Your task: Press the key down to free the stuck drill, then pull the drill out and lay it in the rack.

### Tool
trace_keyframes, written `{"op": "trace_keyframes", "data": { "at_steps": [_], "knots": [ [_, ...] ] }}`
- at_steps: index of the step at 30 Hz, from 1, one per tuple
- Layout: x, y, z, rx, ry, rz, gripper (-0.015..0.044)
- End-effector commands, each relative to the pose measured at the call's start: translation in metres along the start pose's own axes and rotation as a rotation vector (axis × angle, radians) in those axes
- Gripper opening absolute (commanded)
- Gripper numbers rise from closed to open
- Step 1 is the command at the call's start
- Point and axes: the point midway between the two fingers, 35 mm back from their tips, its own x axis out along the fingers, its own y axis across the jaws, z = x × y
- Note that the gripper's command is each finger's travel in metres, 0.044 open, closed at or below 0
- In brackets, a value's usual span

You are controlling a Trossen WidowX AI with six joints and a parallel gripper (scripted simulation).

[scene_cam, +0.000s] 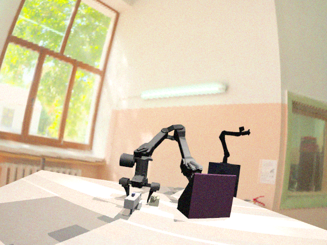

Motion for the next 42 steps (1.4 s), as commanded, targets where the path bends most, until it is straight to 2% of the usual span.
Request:
{"op": "trace_keyframes", "data": {
  "at_steps": [1, 2, 17, 24, 42],
  "knots": [
    [0.0006, 0.0015, 0.0028, -0.001, -0.008, 0.003, 0.0440],
    [0.0006, 0.0016, 0.0030, -0.001, -0.008, 0.003, 0.0440],
    [0.0001, 0.0000, 0.0004, 0.000, 0.000, 0.000, 0.0046],
    [0.0001, 0.0000, 0.0004, 0.000, 0.000, 0.000, 0.0000],
    [-0.0039, 0.0023, 0.0001, -0.001, -0.008, 0.003, 0.0000]
  ]
}}
